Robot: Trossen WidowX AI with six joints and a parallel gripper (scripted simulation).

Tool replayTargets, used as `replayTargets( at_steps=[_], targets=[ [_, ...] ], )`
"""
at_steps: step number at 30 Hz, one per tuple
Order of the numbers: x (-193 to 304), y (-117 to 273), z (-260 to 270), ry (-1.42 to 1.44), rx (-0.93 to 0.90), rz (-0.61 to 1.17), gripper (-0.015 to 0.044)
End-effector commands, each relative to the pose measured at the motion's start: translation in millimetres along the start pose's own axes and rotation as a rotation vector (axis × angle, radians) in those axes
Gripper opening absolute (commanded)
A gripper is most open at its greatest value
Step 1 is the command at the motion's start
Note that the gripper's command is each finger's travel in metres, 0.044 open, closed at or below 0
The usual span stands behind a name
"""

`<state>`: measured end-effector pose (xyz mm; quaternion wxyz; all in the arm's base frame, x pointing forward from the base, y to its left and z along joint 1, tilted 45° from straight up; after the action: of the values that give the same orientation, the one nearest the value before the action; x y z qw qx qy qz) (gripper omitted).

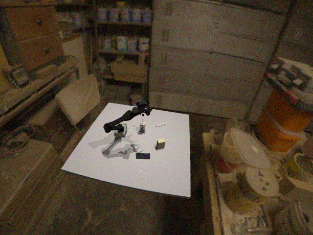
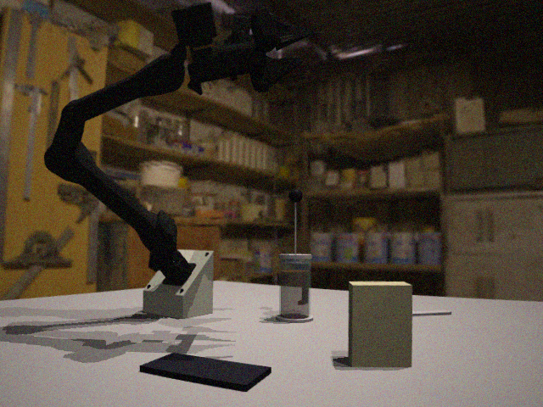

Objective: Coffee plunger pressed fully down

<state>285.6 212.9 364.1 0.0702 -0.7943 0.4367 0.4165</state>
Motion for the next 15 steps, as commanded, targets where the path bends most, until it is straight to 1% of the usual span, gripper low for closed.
replayTargets(
  at_steps=[1,6,10,12,15],
  targets=[
    [16,-17,49,-0.142,-0.073,0.190,0.0440],
    [38,-20,125,-0.264,-0.092,0.486,0.0440],
    [54,-3,185,-0.258,0.000,0.702,0.0440],
    [61,10,209,-0.219,0.079,0.765,0.0440],
    [66,27,230,-0.154,0.183,0.788,0.0440]
  ],
)
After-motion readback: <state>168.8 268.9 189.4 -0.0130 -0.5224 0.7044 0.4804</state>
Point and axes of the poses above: the point midway between the two fingers, 35 mm back from their tips, its own y axis back along the fingers, its own z axis across the jaws, x = y × z, the point moved 6 cm from there along y, back along the fingers, and after that the axes turned 1 degree about y, right-handed, at the moved point
